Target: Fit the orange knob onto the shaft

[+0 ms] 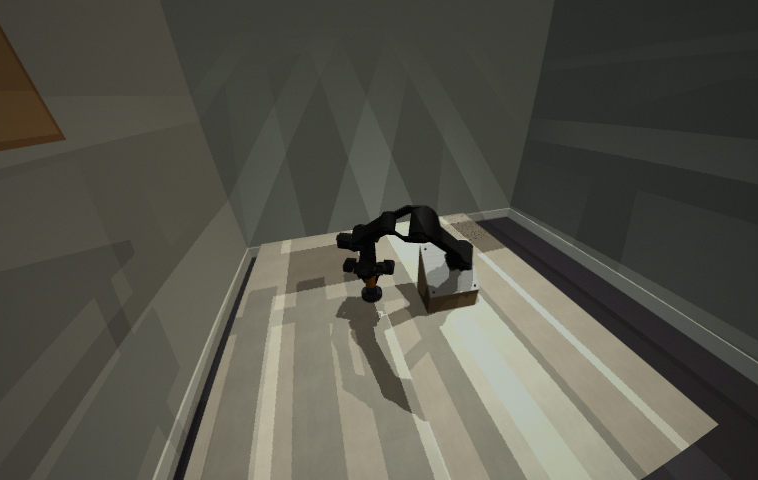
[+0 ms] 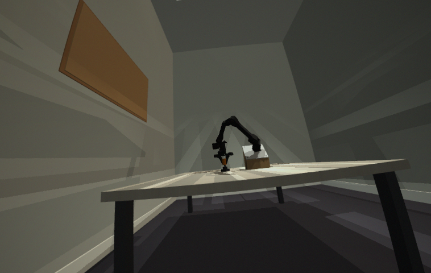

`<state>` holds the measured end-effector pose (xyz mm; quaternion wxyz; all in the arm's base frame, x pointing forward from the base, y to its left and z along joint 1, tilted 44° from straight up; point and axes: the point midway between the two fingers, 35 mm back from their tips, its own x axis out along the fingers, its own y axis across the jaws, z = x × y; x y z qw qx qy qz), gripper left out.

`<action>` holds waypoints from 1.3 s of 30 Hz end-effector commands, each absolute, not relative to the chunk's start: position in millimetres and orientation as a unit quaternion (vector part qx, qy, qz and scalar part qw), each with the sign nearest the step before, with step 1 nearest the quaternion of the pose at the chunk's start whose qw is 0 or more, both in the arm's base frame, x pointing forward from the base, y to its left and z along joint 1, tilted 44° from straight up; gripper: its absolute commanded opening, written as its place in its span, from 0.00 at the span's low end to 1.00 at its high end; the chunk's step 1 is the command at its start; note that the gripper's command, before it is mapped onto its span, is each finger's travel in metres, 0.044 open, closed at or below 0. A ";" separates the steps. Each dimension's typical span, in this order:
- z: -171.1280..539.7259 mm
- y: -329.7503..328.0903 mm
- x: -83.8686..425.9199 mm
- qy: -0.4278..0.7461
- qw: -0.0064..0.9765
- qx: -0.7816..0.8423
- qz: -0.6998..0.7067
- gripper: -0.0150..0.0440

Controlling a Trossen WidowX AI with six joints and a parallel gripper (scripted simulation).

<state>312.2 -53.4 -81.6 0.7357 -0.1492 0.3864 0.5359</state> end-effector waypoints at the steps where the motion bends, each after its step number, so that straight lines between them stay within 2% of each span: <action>1: -81.7 -53.6 314.4 0.384 0.739 -0.149 0.533 0.25; 39: -81.2 -54.2 314.3 0.393 0.741 -0.137 0.527 0.25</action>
